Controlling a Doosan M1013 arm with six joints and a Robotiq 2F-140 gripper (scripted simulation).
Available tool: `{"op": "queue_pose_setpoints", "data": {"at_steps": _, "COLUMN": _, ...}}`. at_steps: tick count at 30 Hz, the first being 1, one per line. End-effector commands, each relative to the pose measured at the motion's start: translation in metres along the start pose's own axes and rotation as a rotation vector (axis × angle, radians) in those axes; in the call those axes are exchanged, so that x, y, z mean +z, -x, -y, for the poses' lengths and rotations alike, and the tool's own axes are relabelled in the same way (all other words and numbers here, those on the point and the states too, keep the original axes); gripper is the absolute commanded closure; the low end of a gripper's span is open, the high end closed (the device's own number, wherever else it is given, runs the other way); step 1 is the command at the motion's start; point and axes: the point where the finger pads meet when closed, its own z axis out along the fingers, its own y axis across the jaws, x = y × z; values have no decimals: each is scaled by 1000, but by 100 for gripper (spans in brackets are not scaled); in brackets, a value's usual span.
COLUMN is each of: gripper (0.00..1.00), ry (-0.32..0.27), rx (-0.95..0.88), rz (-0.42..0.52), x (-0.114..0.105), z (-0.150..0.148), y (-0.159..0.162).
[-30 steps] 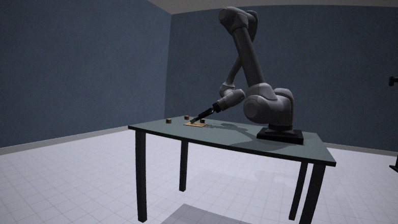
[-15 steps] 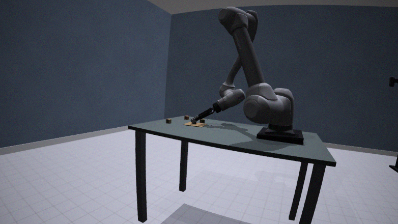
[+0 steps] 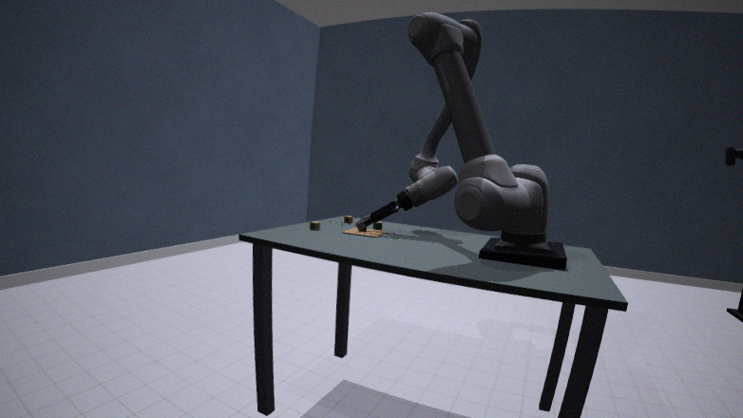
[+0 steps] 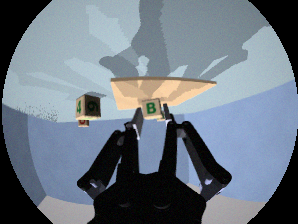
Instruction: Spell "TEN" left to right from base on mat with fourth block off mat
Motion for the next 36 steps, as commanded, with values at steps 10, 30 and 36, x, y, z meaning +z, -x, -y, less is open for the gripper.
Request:
{"op": "queue_pose_setpoints", "data": {"at_steps": 10, "gripper": 72, "ry": 5, "rx": 4, "rz": 3, "x": 0, "z": -5, "y": -2}}
{"op": "queue_pose_setpoints", "data": {"at_steps": 30, "gripper": 72, "ry": 5, "rx": 4, "rz": 3, "x": 0, "z": -5, "y": -2}}
{"op": "queue_pose_setpoints", "data": {"at_steps": 36, "gripper": 72, "ry": 5, "rx": 4, "rz": 3, "x": -3, "z": -5, "y": 3}}
